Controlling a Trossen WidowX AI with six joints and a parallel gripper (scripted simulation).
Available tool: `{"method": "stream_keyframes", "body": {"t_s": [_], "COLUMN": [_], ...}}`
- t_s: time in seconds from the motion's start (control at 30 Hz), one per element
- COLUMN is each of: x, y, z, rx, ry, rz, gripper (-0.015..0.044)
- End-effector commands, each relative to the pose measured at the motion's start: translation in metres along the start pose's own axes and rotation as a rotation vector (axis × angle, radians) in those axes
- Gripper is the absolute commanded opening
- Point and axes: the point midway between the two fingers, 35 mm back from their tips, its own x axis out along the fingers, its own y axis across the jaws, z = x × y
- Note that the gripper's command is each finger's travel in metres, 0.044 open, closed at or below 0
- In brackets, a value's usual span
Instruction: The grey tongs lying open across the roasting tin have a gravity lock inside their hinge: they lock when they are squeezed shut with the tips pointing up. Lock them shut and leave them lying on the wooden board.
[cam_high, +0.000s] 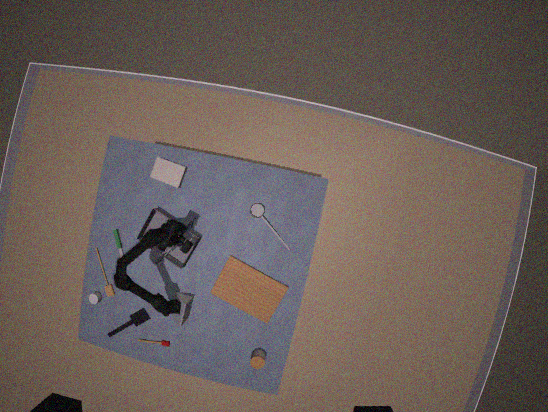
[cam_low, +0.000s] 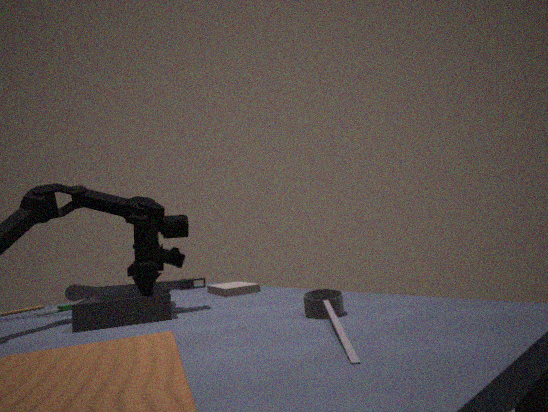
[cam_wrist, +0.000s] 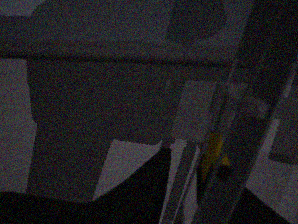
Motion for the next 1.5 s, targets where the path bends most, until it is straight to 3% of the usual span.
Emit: {"method": "stream_keyframes", "body": {"t_s": [0.0, 0.13, 0.37, 0.7, 1.1, 1.47], "x": [0.0, 0.0, -0.002, -0.096, -0.097, -0.101], "y": [0.0, 0.0, 0.0, -0.001, -0.002, -0.055], "z": [0.0, 0.0, 0.001, 0.001, 0.001, 0.027], "rx": [-0.002, -0.002, -0.002, 0.002, -0.008, -0.24], "ry": [0.0, 0.0, 0.0, -0.001, 0.0, -0.008], "rz": [-0.001, -0.001, -0.001, 0.0, 0.002, -0.01], "gripper": [0.0041, 0.0015, -0.015, -0.015, -0.015, -0.015]}}
